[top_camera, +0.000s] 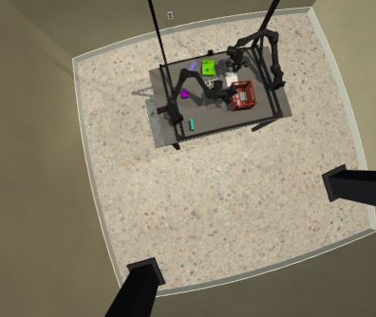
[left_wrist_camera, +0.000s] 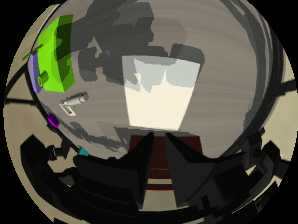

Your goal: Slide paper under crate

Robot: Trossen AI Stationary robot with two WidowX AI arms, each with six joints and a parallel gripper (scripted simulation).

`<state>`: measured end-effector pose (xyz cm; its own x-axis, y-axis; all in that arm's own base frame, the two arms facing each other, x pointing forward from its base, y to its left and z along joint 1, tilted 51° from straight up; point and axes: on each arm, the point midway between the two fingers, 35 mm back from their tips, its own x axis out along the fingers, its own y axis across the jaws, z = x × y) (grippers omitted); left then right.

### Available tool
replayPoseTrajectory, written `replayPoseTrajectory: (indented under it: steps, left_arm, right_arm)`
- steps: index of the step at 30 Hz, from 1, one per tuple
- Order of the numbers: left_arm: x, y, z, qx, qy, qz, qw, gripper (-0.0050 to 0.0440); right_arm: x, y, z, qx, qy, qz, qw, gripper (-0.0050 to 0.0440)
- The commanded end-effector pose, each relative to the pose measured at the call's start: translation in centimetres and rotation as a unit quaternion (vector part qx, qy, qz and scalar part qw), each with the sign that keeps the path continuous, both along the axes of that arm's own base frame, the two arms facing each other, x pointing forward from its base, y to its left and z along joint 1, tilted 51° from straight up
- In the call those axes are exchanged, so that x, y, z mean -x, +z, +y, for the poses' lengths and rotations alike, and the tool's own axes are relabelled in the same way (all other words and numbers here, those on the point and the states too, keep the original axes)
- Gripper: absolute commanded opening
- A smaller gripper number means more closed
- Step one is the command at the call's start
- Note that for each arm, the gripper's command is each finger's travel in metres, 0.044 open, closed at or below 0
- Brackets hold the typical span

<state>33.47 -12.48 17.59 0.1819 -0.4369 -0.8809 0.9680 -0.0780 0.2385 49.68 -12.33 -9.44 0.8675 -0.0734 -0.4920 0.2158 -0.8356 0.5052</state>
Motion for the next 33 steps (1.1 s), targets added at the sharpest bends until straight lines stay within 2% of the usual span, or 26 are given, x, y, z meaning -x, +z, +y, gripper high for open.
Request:
replayPoseTrajectory:
  steps: [1, 33]
  left_arm:
    - [0.03, -0.03, 0.07, -0.003, -0.001, -0.001, 1.0, 0.006]
    - [0.03, -0.03, 0.07, -0.003, -0.001, -0.001, 1.0, 0.006]
  right_arm:
    - [-0.43, 2.13, -2.8, 0.016, -0.027, -0.023, 0.999, 0.0]
    - [-0.42, 2.58, -3.37, 0.016, -0.027, -0.023, 0.999, 0.0]
